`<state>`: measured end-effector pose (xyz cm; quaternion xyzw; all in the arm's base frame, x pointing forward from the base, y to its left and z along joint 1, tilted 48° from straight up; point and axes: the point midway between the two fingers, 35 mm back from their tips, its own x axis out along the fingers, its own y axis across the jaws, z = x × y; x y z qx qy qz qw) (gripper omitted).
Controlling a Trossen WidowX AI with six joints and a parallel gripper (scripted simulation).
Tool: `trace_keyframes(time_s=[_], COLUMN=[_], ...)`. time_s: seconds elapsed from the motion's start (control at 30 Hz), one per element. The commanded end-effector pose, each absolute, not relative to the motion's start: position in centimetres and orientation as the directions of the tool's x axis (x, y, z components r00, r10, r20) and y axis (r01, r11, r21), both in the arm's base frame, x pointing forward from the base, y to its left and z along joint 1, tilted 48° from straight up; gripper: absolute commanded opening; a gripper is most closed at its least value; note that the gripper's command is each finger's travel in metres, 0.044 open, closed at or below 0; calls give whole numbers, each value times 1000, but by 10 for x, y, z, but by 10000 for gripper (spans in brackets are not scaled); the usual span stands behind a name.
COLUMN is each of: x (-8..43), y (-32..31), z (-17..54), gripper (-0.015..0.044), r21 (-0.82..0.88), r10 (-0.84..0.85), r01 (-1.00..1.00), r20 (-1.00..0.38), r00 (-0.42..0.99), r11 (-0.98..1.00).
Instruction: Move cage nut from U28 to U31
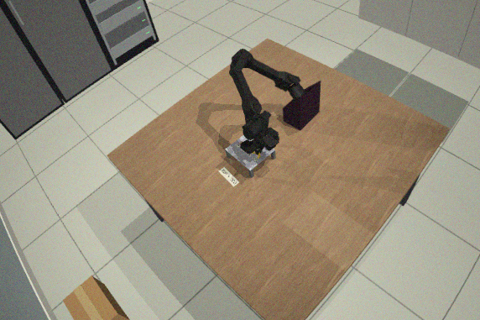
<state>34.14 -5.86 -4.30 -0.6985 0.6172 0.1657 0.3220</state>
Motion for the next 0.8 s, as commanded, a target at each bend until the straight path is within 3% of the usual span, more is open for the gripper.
trace_keyframes(time_s=[0.0,0.77], x=[341,340], y=[-58,-57], z=[-43,-42], gripper=[25,25], r21=[-248,-247], r10=[-753,-755], r01=[-969,-969], r20=[-632,-631], r00=[182,182], r11=[-27,-27])
